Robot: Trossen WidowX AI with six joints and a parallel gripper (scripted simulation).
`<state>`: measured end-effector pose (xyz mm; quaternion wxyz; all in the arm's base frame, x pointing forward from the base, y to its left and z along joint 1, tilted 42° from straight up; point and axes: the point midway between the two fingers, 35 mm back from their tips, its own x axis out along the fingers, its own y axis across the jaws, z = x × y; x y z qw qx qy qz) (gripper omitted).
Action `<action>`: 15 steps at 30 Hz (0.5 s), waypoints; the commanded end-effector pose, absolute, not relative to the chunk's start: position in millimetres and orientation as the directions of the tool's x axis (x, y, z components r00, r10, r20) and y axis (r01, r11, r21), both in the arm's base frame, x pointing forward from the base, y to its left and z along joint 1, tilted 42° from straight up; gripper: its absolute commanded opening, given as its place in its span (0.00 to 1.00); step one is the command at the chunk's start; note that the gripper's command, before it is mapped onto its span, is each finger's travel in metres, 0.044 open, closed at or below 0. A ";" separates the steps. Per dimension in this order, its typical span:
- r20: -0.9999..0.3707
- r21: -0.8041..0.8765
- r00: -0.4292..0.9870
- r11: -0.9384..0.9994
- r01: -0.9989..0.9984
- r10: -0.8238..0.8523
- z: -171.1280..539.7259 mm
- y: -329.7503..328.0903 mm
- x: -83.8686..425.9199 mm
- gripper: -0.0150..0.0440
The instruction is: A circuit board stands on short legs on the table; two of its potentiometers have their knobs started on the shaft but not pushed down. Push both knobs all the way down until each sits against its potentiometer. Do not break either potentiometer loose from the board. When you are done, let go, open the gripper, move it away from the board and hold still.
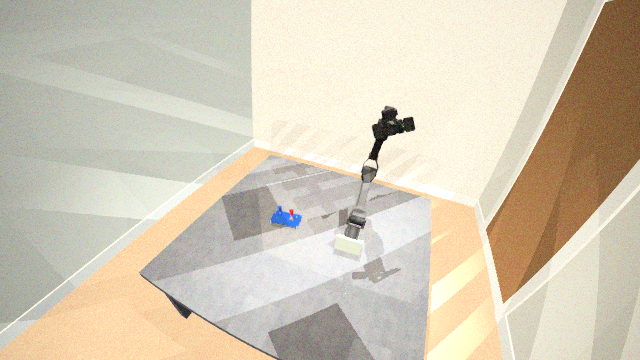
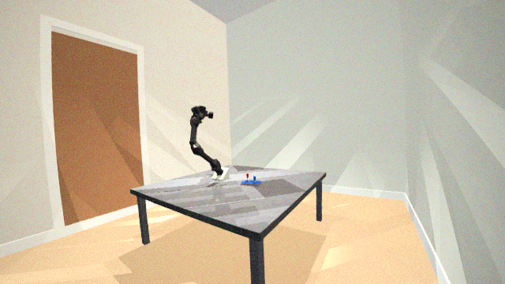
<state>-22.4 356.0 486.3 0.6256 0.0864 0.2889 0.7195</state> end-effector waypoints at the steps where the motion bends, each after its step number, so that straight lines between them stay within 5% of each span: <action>1: -0.311 0.525 -0.119 0.066 -0.848 0.943 462.0 370.6 2.5 0.25; 15: -0.477 0.459 0.116 0.360 -0.812 0.871 399.9 386.2 96.5 0.25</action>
